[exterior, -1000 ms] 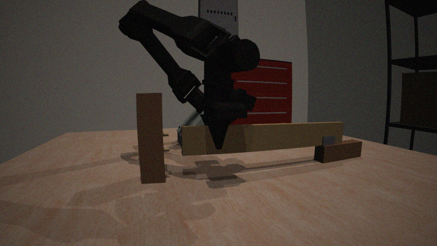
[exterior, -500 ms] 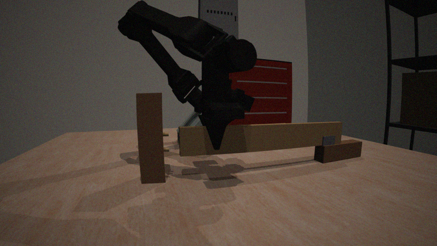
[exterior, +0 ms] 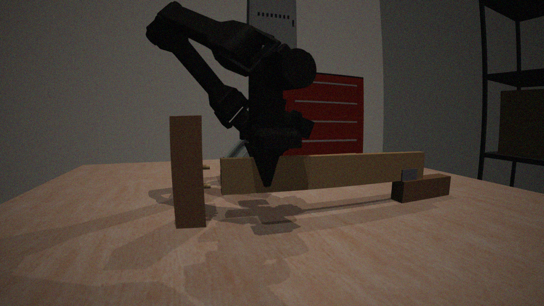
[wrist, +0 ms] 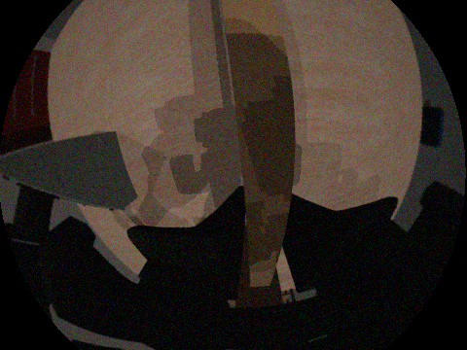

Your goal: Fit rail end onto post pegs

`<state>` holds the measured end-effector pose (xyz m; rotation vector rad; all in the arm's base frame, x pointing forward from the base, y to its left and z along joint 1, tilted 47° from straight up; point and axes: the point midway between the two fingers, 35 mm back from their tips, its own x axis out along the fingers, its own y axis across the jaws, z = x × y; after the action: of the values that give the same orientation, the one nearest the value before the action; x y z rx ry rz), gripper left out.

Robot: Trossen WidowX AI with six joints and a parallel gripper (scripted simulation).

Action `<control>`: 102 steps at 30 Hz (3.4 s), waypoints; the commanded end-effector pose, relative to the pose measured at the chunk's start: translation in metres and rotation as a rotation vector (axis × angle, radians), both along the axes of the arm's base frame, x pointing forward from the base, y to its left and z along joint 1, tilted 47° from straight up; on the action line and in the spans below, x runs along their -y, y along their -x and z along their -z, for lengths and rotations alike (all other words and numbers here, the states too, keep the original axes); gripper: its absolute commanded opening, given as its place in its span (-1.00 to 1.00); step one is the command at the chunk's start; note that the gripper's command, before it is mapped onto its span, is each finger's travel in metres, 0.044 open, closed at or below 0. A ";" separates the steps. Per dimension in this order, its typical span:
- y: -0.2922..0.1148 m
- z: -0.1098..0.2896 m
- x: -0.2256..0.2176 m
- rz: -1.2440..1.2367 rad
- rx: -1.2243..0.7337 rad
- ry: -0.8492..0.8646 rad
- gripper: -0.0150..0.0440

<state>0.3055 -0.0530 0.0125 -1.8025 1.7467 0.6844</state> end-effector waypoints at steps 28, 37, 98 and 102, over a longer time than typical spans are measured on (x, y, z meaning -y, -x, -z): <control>-0.001 -0.009 0.006 -0.006 0.003 0.003 -0.49; -0.001 -0.011 0.008 -0.006 0.003 0.003 -0.49; 0.000 -0.022 0.020 0.000 0.001 0.001 -0.22; 0.000 -0.022 0.020 0.000 0.001 0.001 0.13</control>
<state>0.3057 -0.0732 0.0351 -1.8031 1.7455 0.6822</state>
